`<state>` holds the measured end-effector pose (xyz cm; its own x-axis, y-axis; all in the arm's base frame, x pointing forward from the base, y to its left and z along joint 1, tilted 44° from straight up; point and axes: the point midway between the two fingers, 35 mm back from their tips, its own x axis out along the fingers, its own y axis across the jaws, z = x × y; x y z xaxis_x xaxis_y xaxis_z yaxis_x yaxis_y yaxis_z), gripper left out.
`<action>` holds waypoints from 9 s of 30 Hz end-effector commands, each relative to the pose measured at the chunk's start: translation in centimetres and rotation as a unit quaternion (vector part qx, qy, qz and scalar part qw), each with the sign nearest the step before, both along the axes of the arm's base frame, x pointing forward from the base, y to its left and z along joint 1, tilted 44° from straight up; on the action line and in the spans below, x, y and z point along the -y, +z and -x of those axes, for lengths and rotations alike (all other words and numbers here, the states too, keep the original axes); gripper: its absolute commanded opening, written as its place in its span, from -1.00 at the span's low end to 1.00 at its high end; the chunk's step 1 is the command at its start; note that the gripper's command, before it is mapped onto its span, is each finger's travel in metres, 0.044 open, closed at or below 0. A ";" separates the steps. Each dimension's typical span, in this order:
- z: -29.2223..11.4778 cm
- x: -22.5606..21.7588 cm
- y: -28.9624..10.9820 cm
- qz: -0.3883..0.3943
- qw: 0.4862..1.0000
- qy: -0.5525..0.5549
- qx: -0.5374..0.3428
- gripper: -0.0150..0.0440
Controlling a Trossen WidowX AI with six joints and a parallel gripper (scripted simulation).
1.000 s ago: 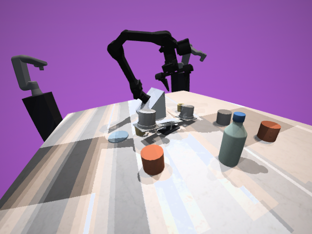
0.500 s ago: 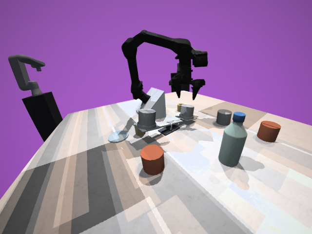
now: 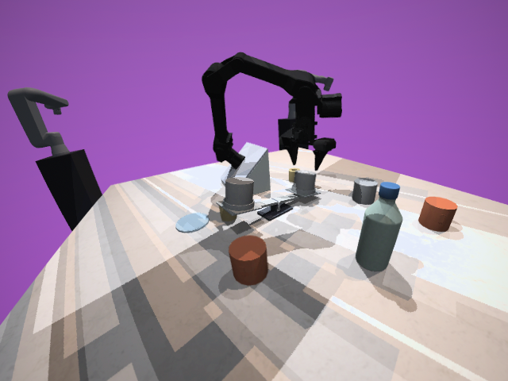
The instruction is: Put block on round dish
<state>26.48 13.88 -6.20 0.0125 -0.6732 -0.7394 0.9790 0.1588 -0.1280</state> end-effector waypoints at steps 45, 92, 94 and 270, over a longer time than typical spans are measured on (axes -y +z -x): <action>-0.1 4.3 -4.5 0.003 1.000 0.003 0.001 0.64; -0.7 0.7 -1.3 0.000 1.000 0.003 0.000 -0.49; -0.7 0.5 -1.1 0.000 1.000 0.003 0.000 -0.49; 4.1 -1.8 -12.7 -0.002 1.000 -0.001 0.000 0.58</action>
<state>22.33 15.70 -18.95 0.0102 -0.6700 -0.7423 0.9789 0.1582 -0.1293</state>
